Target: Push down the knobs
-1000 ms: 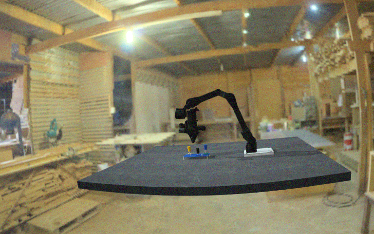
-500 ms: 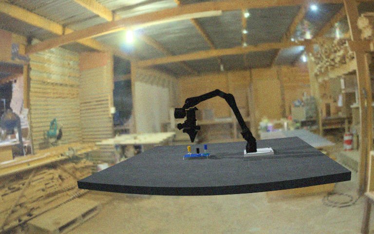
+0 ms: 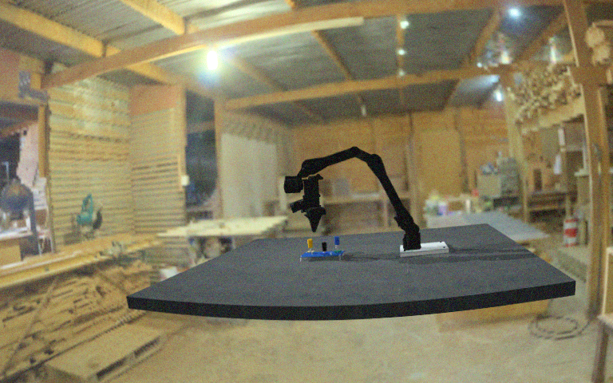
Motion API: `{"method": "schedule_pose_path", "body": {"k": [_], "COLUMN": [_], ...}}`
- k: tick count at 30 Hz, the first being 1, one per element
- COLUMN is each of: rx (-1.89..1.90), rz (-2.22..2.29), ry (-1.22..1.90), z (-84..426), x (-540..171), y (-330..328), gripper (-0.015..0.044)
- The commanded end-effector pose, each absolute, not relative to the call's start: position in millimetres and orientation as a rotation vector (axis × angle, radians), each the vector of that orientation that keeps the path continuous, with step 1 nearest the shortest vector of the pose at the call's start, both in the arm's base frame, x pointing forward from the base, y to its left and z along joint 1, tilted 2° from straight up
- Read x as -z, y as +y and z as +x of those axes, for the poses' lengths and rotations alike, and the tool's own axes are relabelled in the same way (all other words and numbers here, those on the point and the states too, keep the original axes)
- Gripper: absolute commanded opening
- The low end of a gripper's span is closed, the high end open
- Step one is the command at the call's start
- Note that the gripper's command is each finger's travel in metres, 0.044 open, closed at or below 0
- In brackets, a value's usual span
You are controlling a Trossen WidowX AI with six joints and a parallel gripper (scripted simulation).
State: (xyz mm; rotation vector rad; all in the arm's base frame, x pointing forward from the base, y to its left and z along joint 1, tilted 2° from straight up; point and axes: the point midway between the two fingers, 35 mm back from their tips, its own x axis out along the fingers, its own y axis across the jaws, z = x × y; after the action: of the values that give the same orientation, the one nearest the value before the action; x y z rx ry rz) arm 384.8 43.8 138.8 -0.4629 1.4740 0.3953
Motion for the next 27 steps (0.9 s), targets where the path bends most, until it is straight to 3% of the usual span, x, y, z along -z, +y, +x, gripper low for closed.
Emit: {"method": "schedule_pose_path", "body": {"k": [1, 27], "rx": [-0.518, -1.18], "rz": [-0.598, -1.286], "ry": [1.447, 1.171], "z": [387.4, 397.9], "x": [-140.9, -147.9], "y": [42.3, 37.6], "gripper": [0.0, 0.0]}}
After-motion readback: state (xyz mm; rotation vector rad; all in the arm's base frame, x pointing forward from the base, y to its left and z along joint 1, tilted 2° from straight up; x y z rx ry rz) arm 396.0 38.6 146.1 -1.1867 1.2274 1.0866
